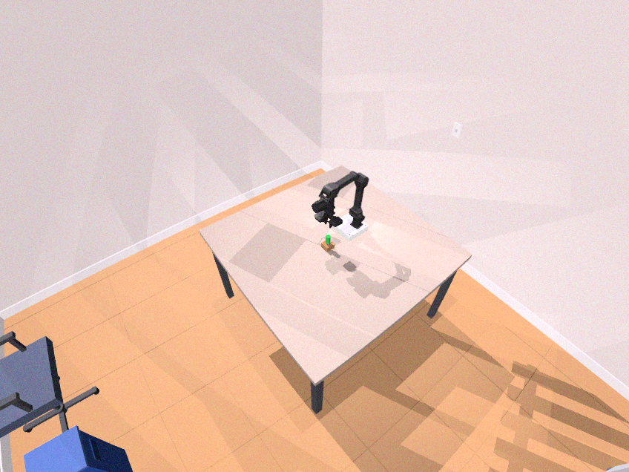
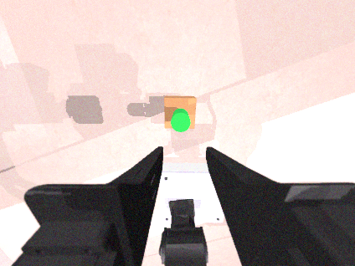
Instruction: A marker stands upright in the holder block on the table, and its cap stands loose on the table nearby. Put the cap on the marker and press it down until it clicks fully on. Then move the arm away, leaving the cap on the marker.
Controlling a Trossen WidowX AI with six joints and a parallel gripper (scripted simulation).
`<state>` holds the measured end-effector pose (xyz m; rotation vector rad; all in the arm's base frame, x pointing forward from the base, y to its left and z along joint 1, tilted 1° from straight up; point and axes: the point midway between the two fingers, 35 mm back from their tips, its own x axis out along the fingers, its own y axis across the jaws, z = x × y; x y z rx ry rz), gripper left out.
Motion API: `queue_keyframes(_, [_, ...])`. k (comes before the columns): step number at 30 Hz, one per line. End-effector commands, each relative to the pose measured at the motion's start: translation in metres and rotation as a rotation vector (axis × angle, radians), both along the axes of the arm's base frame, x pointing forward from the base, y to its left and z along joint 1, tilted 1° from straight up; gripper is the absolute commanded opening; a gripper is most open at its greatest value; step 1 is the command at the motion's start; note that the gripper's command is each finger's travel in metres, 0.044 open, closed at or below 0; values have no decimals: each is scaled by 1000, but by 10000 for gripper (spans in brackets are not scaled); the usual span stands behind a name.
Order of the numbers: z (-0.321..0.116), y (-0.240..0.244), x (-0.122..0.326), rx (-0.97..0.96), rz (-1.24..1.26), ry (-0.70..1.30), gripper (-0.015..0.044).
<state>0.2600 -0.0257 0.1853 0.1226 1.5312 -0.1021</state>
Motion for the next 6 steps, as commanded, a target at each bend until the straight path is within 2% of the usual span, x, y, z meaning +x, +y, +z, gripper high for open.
queue_keyframes(1, [2,0,1,-1,4,-4,289])
queue_keyframes(6, [2,0,1,-1,4,-4,420])
